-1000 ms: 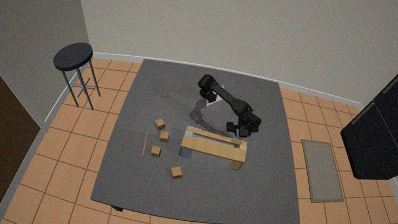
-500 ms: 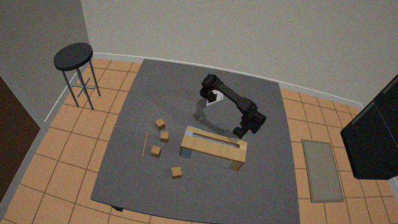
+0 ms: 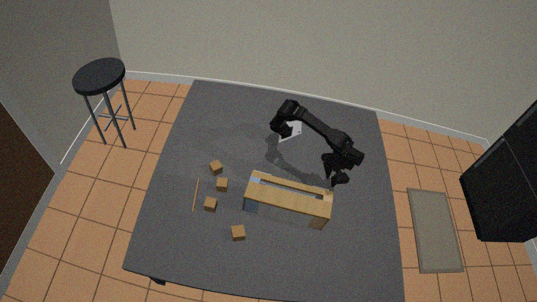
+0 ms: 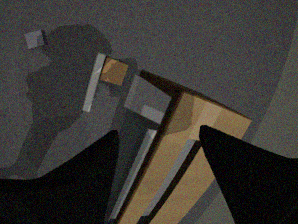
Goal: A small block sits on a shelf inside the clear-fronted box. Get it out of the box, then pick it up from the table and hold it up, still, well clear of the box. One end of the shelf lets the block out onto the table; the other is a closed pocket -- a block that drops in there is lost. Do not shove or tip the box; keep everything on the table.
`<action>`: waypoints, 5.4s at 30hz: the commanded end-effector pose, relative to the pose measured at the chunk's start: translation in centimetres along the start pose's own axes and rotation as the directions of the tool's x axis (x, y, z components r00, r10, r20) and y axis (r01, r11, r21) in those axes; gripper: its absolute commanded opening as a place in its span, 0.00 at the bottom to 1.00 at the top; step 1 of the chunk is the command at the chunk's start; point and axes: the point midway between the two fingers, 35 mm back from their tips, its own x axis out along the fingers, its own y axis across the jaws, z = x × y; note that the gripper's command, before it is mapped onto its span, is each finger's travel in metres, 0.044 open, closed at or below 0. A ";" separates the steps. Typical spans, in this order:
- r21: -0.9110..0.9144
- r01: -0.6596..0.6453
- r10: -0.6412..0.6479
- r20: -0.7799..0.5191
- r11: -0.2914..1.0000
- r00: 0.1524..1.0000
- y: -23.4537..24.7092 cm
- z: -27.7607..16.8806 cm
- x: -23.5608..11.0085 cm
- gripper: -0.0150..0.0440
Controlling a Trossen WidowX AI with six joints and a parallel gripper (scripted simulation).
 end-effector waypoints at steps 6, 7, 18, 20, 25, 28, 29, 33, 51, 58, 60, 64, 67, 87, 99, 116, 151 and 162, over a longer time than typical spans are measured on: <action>-0.913 -0.073 -0.090 -0.119 0.401 0.989 0.0 2.0 -0.5 0.74; -0.913 -0.073 -0.090 -0.119 0.401 0.989 0.0 2.0 -0.5 0.74; -0.913 -0.073 -0.090 -0.119 0.401 0.989 0.0 2.0 -0.5 0.74; -0.913 -0.073 -0.090 -0.119 0.401 0.989 0.0 2.0 -0.5 0.74; -0.913 -0.073 -0.090 -0.118 0.401 0.989 0.4 2.3 1.4 0.74; -0.913 -0.073 -0.091 -0.119 0.402 0.989 1.9 2.6 5.3 0.74; -0.913 -0.074 -0.091 -0.120 0.402 0.989 2.4 2.6 6.6 0.74; -0.913 -0.076 -0.090 -0.122 0.402 0.988 3.4 2.5 8.3 0.74; -0.913 -0.075 -0.091 -0.121 0.402 0.988 3.7 2.7 10.3 0.74; -0.913 -0.076 -0.091 -0.122 0.402 0.988 4.0 2.8 11.4 0.74; -0.913 -0.076 -0.091 -0.122 0.402 0.988 4.1 2.8 11.7 0.74; -0.913 -0.076 -0.091 -0.122 0.402 0.988 4.3 2.8 12.3 0.74; -0.913 -0.076 -0.091 -0.123 0.402 0.988 4.4 2.9 12.7 0.74; -0.912 -0.078 -0.091 -0.124 0.402 0.988 4.9 2.9 14.1 0.37; -0.912 -0.071 -0.088 -0.117 0.404 0.989 3.2 2.8 8.6 0.25; -0.966 -0.018 -0.115 -0.049 0.259 0.992 4.0 1.0 4.2 0.25; -0.966 0.116 -0.191 0.162 -0.231 0.968 10.3 -4.1 -4.1 0.25; -0.966 0.116 -0.191 0.162 -0.231 0.968 10.3 -4.1 -4.1 0.25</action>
